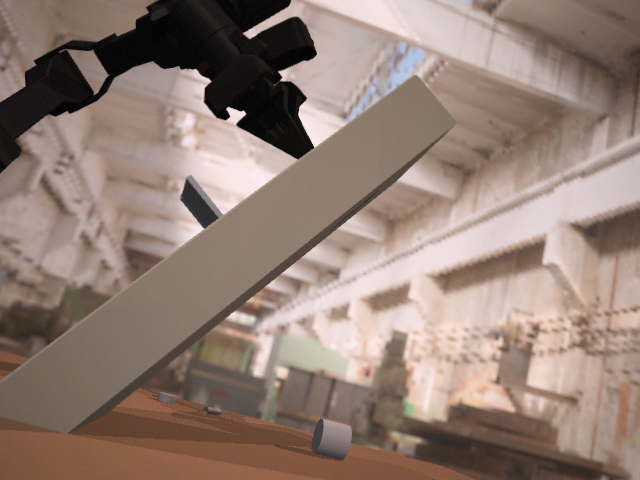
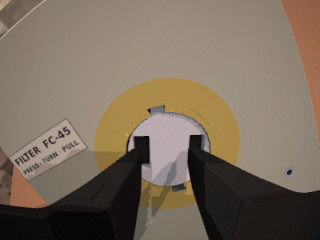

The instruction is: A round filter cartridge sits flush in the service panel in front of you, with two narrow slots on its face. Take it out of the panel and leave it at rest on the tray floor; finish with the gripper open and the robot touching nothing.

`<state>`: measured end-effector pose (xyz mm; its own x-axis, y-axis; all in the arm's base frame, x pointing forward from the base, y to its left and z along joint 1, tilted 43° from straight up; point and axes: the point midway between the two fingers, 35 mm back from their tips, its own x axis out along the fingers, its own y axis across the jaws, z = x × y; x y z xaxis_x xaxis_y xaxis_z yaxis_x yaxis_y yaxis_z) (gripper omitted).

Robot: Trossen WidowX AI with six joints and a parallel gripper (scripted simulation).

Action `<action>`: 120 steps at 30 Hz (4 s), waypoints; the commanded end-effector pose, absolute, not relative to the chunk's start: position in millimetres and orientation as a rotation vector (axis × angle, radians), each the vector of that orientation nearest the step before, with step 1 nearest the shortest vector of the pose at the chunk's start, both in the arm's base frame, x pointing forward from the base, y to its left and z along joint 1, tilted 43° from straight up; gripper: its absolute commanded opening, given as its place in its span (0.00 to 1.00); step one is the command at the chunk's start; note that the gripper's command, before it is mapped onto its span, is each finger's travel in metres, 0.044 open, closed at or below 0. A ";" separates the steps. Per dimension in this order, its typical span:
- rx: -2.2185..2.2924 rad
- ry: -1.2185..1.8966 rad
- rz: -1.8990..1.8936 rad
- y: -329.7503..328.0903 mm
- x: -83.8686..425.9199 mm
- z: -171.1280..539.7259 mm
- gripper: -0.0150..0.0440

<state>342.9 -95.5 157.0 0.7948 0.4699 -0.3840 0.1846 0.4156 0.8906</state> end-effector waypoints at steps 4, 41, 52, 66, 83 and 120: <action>1.158 0.670 0.188 -94.4 341.1 151.4 0.45; 1.158 0.669 0.188 -94.1 345.3 152.6 0.45; 1.158 0.669 0.188 -93.8 344.6 151.6 0.45; 1.158 0.669 0.188 -93.9 344.4 151.1 0.45; 1.158 0.669 0.188 -94.0 344.8 151.8 0.45; 1.158 0.668 0.189 -86.5 357.5 146.0 0.45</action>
